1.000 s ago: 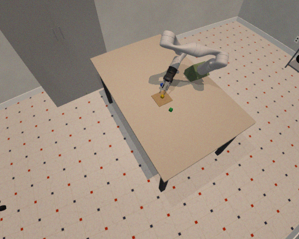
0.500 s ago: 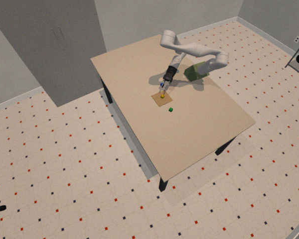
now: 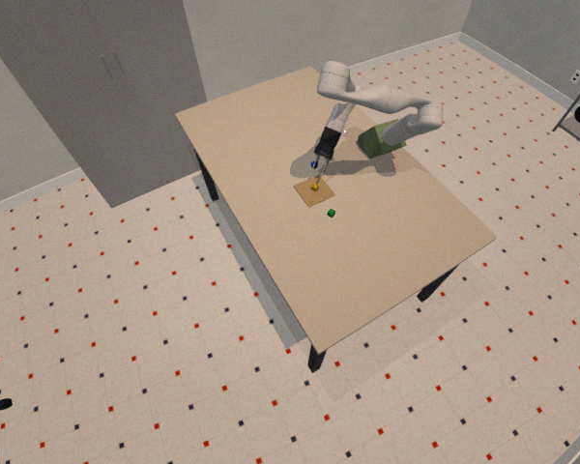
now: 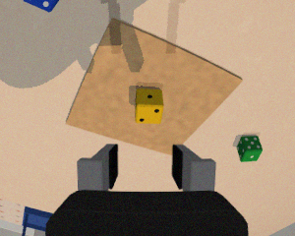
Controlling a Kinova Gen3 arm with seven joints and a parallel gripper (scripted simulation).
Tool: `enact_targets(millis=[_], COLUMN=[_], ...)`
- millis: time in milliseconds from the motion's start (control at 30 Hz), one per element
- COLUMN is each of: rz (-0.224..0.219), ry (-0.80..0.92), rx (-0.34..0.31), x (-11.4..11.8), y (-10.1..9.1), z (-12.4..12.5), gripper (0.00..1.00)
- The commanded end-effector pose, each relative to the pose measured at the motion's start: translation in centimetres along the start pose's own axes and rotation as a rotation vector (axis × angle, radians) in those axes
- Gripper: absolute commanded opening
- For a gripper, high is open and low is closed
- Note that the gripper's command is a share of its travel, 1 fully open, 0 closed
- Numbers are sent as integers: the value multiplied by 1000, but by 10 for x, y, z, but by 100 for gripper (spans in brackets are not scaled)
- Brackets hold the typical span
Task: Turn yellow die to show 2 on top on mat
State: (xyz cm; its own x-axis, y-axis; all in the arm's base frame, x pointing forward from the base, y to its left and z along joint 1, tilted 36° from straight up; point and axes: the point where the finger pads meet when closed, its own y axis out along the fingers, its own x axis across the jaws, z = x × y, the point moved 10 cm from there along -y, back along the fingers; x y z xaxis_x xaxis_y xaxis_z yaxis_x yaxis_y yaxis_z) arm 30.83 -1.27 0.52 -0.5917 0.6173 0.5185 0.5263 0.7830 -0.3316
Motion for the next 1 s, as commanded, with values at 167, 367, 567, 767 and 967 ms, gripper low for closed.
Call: enact_targets(millis=[167,367,567,767,967], rz=[-10,-10,-15,4,9], ry=[-62,-64,-65,-71,-73], rx=[153,283,433,524,644], x=[5,6,7,7,8], y=[9,14,22,26,34], z=[-43,-62,-83,-98,-113], gripper=[79,79,79,79,79])
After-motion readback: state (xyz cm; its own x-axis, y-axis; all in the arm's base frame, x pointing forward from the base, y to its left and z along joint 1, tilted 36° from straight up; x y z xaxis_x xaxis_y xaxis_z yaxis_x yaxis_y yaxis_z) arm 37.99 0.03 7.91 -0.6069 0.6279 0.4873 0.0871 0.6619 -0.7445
